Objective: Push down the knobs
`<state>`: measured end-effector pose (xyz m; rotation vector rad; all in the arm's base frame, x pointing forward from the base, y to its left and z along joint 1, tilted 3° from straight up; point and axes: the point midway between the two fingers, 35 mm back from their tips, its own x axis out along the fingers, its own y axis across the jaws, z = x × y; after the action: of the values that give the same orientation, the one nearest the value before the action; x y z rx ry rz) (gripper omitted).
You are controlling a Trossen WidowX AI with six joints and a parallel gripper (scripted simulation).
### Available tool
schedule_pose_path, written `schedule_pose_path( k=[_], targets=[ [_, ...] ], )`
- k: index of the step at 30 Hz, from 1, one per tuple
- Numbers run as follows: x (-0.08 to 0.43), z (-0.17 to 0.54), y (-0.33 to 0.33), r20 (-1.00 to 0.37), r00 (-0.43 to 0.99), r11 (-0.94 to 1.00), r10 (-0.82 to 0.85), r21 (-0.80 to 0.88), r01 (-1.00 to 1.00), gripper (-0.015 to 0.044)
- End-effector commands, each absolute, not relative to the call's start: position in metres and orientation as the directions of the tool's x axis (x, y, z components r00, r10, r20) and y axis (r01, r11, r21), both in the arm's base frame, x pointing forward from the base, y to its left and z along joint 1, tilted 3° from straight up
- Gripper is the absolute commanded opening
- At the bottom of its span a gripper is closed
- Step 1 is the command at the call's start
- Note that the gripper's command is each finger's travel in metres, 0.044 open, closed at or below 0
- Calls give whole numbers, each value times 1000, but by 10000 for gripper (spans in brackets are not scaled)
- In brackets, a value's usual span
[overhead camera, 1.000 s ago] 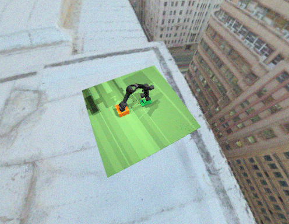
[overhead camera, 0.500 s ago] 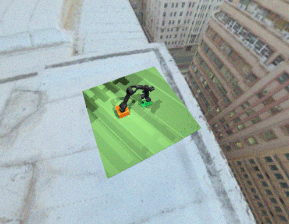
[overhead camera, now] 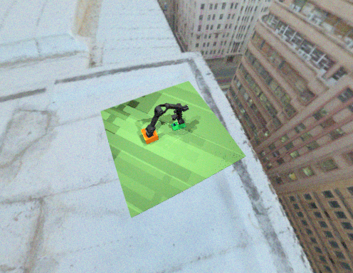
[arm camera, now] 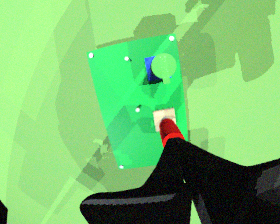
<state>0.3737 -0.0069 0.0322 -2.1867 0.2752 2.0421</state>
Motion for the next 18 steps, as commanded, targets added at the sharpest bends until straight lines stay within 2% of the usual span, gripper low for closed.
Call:
schedule_pose_path(
  k=[1,18],
  targets=[
    [375,30,-7,-997,68,-975,-36,21,-221,0],
    [375,26,-7,-997,68,-975,-36,21,-221,0]
  ],
)
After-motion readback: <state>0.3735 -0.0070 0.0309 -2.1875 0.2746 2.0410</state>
